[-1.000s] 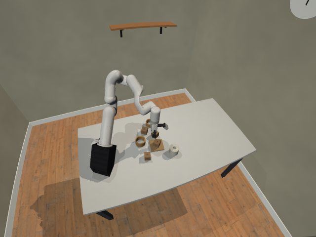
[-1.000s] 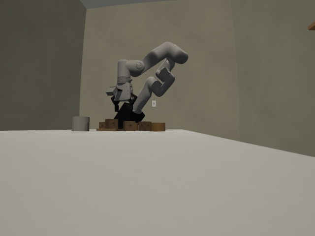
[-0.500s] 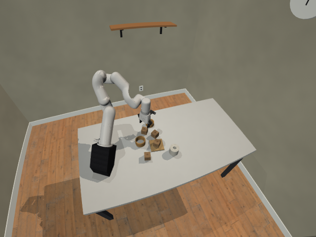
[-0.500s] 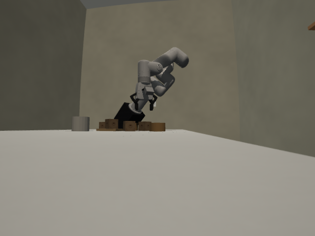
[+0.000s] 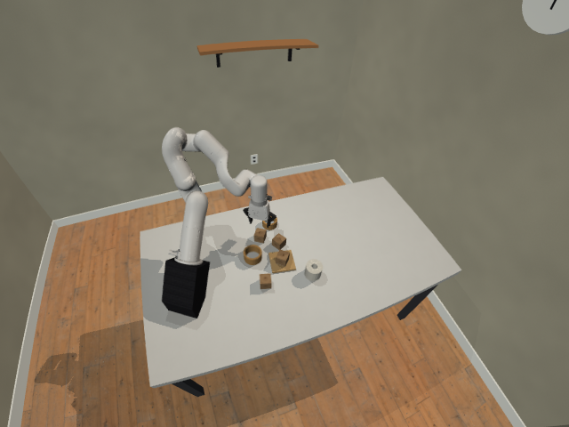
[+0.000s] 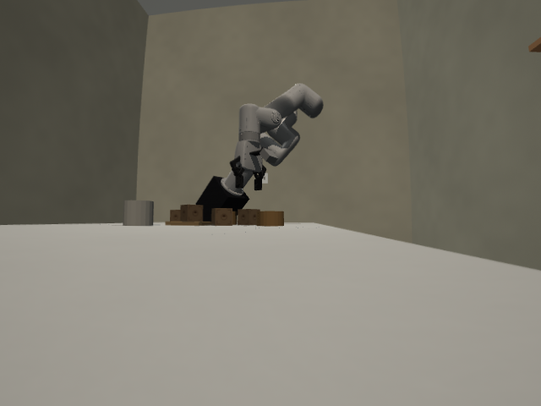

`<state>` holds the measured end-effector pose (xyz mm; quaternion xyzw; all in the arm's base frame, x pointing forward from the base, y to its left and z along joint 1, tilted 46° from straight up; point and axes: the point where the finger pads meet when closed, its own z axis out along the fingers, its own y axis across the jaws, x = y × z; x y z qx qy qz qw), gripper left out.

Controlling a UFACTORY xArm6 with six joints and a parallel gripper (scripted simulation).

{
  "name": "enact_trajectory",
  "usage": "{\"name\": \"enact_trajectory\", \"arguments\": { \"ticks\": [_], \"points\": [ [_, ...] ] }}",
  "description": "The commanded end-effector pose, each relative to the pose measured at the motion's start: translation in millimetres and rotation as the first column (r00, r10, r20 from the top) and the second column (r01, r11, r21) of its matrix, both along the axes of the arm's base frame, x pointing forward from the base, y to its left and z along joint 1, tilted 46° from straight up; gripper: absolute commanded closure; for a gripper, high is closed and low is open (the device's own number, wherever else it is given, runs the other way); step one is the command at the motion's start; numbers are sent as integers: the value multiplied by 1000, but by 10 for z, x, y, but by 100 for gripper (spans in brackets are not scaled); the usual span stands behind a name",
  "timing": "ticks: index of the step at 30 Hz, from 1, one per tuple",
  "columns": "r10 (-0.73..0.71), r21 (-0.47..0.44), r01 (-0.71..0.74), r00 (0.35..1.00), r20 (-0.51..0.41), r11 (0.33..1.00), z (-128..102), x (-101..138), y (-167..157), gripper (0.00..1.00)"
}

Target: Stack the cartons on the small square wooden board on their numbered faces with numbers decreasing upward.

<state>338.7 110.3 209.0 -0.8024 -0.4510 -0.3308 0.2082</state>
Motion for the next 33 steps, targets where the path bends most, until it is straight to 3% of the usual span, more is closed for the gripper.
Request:
{"name": "enact_trajectory", "arguments": {
  "ticks": [1, 33],
  "points": [
    [2, 1, -2, 1000, 5, 1000, 11, 6, -1, 0],
    [3, 6, -3, 1000, 8, 1000, -65, 63, 88, 0]
  ]
}}
